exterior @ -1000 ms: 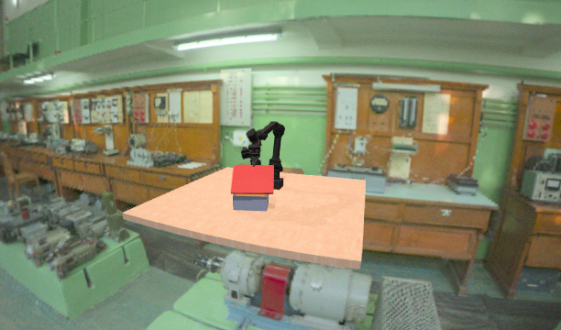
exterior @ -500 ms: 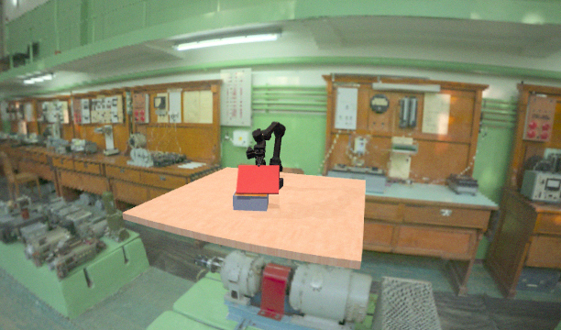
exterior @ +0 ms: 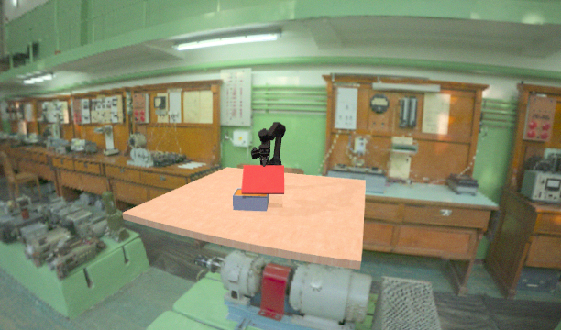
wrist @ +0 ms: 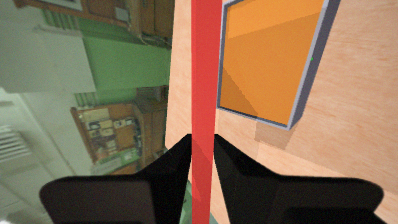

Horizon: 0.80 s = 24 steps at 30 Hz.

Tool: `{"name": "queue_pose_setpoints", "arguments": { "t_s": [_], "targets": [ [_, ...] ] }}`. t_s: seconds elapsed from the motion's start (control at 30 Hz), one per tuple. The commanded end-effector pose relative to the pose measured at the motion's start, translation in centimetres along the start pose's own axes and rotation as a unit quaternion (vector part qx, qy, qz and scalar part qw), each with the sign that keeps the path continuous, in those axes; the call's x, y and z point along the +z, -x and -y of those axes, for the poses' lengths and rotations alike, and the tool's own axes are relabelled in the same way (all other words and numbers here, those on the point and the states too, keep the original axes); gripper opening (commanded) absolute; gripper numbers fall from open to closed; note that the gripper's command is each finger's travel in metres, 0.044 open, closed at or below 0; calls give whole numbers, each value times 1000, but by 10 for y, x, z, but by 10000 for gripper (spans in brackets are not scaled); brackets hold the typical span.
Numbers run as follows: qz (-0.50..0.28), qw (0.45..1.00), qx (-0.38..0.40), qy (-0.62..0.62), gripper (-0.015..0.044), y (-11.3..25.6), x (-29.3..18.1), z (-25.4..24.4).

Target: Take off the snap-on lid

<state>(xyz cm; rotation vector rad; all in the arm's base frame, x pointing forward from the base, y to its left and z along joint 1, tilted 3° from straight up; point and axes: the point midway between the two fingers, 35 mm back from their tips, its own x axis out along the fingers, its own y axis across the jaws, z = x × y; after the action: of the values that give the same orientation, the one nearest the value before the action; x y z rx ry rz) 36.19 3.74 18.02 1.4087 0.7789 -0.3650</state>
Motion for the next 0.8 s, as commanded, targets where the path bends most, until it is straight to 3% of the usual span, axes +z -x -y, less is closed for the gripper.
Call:
{"name": "queue_pose_setpoints", "arguments": {
  "t_s": [0.0,0.77],
  "targets": [
    [3,1000,6,-1,0,2,-7,-2],
    [1,1000,6,-2,0,7,-53,2]
  ]
}}
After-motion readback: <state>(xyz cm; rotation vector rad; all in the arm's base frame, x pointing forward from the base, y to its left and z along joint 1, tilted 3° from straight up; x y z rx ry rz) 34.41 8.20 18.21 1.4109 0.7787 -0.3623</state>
